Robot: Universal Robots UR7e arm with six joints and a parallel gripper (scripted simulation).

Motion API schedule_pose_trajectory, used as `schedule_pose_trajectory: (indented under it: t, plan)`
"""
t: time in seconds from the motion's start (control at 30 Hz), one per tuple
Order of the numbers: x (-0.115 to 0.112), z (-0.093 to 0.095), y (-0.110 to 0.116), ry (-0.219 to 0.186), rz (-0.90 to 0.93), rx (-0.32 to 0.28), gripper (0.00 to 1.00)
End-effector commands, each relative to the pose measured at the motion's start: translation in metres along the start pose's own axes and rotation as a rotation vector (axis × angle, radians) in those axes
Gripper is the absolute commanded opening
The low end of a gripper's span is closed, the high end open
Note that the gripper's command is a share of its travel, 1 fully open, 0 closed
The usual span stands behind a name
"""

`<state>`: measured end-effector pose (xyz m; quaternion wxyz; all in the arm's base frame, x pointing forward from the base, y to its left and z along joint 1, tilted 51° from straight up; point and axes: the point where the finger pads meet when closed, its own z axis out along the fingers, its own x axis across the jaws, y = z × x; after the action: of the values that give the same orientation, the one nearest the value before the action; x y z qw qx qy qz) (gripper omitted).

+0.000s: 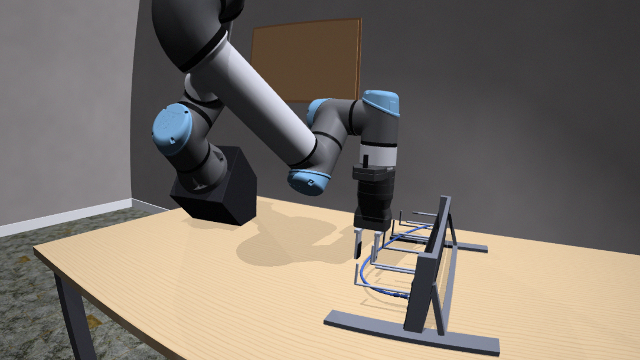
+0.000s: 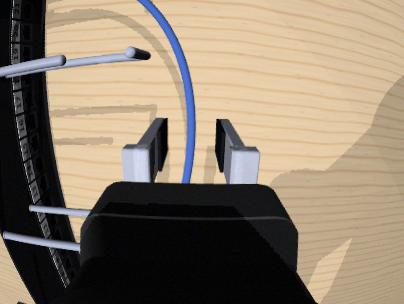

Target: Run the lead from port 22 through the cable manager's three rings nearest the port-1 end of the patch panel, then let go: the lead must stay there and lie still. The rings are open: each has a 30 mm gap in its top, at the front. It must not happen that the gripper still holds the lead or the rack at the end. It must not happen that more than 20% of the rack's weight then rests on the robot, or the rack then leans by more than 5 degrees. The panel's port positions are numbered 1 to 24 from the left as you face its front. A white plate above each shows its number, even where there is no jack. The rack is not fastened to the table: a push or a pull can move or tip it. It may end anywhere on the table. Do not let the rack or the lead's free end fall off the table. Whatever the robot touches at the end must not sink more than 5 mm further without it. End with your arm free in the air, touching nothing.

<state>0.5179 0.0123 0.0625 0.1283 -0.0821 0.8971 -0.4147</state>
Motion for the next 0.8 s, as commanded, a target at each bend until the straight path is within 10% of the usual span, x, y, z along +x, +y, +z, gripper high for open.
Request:
schedule_pose_trajectory:
  t: [0.0,0.77]
  plan:
    - [-0.0003,-0.0004,0.0000,-0.001,0.000,0.000,0.67]
    - [-0.0003,0.0061,0.0000,-0.001,0.000,0.000,0.67]
